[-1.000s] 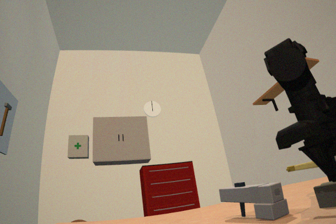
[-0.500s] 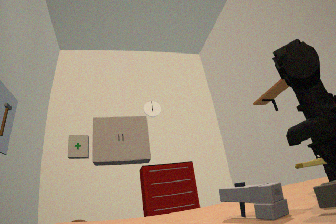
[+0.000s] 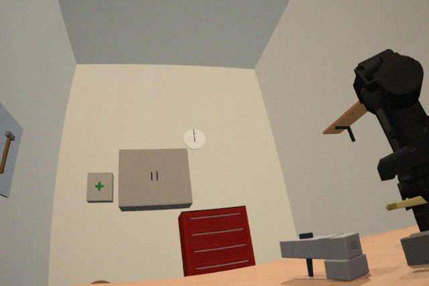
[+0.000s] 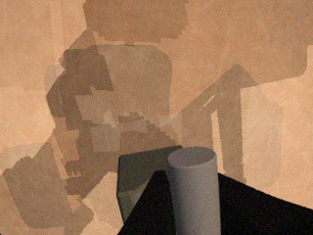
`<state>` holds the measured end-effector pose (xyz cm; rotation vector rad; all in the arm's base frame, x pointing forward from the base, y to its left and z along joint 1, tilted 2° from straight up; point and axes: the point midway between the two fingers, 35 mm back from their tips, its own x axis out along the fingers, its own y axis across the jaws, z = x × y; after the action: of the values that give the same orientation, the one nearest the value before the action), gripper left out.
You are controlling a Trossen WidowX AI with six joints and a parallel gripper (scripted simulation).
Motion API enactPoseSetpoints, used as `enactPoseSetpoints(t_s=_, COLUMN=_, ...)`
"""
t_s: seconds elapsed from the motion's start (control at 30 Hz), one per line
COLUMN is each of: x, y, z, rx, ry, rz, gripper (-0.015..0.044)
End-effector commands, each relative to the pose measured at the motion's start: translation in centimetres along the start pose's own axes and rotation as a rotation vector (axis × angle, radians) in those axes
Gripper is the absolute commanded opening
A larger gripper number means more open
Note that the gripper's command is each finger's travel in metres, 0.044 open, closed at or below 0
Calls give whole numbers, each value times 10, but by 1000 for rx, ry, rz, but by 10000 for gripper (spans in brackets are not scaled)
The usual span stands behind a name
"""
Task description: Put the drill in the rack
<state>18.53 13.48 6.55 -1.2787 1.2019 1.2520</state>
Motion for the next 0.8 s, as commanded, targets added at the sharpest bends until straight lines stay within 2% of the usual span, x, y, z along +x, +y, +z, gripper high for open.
enactPoseSetpoints(t_s=0.0, x=-3, y=7, z=2, rx=5, ry=-6, rz=1, gripper=0)
enactPoseSetpoints(t_s=0.77, x=26, y=8, z=2, rx=5, ry=-5, rz=1, gripper=0)
